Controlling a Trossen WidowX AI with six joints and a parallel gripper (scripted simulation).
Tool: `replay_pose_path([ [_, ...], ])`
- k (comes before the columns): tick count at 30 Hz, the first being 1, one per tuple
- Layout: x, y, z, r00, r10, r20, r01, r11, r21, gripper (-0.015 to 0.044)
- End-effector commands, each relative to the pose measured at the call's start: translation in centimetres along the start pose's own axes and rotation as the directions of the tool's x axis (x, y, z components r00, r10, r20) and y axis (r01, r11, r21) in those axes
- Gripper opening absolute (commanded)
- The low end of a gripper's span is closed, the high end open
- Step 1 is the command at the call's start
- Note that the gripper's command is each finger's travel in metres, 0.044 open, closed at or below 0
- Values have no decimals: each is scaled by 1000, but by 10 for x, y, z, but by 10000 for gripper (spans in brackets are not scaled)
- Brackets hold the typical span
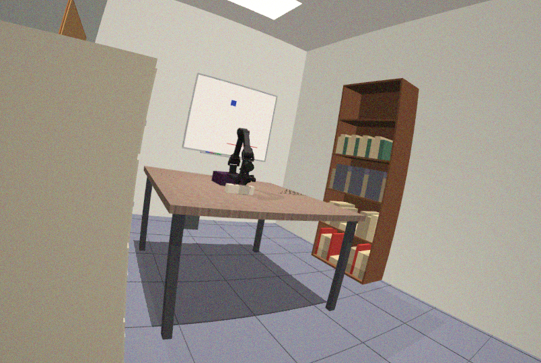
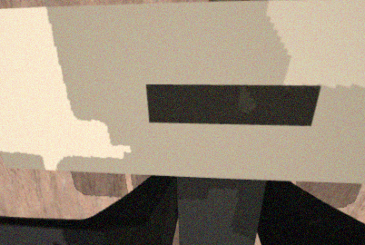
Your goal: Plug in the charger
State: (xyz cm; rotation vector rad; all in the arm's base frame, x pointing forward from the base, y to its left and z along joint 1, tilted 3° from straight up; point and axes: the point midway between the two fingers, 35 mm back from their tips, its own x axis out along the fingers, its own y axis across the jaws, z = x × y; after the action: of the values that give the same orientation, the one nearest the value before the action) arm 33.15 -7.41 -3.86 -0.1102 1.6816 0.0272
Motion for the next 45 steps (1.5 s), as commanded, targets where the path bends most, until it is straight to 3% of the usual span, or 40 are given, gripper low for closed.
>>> replay_pose_path([
  [1,0,0,0,1000,0,0,0,1000,0,0],
  [10,0,0,0,1000,0,0,0,1000,0,0],
  [27,0,0,0,1000,0,0,0,1000,0,440],
  [45,0,0,-4,1000,-1,13,1,1000,0,440],
])
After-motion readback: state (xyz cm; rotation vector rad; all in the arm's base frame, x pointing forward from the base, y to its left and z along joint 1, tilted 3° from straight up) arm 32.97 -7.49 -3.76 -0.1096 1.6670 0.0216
